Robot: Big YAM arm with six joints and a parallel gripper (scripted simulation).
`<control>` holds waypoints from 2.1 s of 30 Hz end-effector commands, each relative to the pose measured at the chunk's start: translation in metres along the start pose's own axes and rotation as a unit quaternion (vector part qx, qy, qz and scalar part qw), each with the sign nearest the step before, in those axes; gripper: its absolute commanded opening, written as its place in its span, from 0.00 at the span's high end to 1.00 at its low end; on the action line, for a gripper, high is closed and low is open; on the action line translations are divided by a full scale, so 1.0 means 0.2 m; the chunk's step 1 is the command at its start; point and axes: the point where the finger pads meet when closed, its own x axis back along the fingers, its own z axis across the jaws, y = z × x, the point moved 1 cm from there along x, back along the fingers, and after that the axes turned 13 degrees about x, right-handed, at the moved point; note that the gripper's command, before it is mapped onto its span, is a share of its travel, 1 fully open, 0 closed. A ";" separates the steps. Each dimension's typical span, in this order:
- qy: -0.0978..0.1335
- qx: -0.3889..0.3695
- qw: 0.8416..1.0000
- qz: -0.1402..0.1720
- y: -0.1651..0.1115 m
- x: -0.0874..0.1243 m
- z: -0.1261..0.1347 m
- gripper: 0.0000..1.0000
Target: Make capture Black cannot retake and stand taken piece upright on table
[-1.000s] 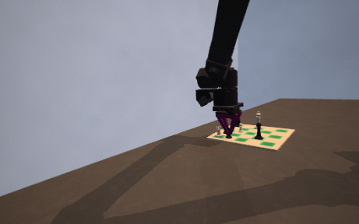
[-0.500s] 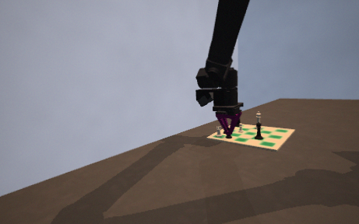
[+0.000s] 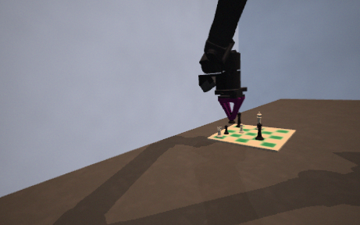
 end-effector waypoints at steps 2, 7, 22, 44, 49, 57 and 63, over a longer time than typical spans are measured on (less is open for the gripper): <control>-0.012 0.041 0.999 -0.027 0.12 0.28 0.01 1.00; -0.003 0.040 0.999 -0.007 0.10 0.26 0.02 1.00; -0.010 0.004 1.000 -0.018 0.21 0.32 -0.22 1.00; -0.013 -0.043 0.999 -0.025 0.45 0.33 -0.66 1.00; -0.004 -0.046 0.999 -0.010 0.41 0.21 -0.66 1.00; 0.002 -0.055 0.998 -0.002 0.36 0.05 -0.67 1.00; 0.002 -0.055 0.998 -0.002 0.36 -0.04 -0.67 1.00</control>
